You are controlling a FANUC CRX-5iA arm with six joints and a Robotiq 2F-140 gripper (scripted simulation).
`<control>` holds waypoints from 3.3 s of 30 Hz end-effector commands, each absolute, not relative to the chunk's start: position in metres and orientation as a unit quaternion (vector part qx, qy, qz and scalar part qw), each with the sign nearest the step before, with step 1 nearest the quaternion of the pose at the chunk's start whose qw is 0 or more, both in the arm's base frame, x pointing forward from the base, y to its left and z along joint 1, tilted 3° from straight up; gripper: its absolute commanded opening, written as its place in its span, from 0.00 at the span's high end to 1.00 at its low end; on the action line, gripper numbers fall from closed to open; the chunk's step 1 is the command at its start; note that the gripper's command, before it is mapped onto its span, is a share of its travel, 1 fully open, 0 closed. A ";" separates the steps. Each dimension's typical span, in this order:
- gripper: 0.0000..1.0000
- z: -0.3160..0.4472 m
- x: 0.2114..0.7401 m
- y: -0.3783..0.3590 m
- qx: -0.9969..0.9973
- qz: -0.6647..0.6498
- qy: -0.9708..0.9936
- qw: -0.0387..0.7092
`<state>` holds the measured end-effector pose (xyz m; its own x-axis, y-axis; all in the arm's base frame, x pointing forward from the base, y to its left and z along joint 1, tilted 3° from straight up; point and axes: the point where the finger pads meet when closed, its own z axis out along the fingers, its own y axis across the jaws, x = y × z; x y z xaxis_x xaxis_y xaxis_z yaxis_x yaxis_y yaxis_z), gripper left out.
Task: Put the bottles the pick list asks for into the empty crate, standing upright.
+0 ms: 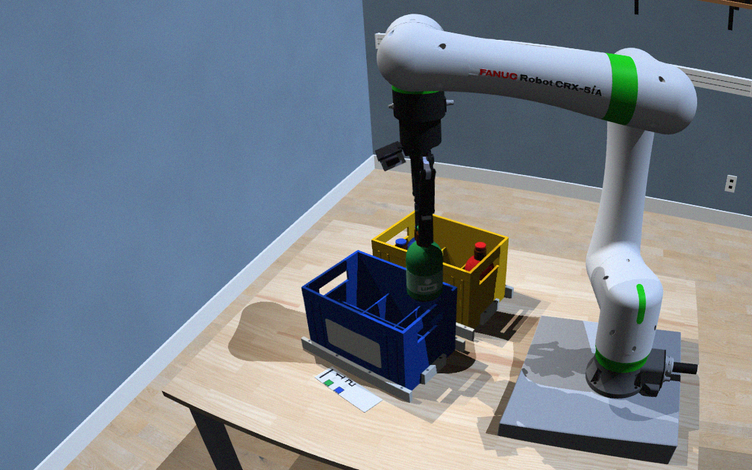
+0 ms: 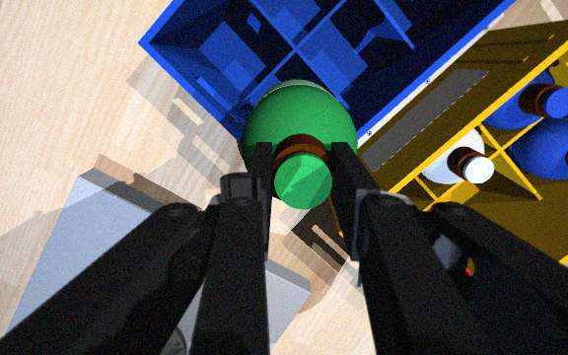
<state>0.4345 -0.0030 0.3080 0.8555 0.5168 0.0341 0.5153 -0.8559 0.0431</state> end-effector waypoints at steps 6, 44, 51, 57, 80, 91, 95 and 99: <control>0.90 0.301 0.435 -0.003 0.963 0.023 0.268 0.017; 0.90 0.267 0.437 -0.004 0.963 0.023 0.268 0.017; 0.90 0.262 0.437 -0.004 0.963 0.023 0.268 0.017; 0.90 0.256 0.438 -0.004 0.963 0.023 0.268 0.017; 0.90 0.236 0.439 -0.005 0.963 0.023 0.268 0.017; 0.90 0.227 0.439 -0.005 0.963 0.023 0.268 0.017; 0.90 0.223 0.439 -0.005 0.963 0.023 0.268 0.017; 0.90 0.221 0.439 -0.005 0.963 0.023 0.268 0.017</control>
<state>0.4389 -0.0048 0.2197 0.8555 0.5168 0.0338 0.5153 -0.8559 0.0430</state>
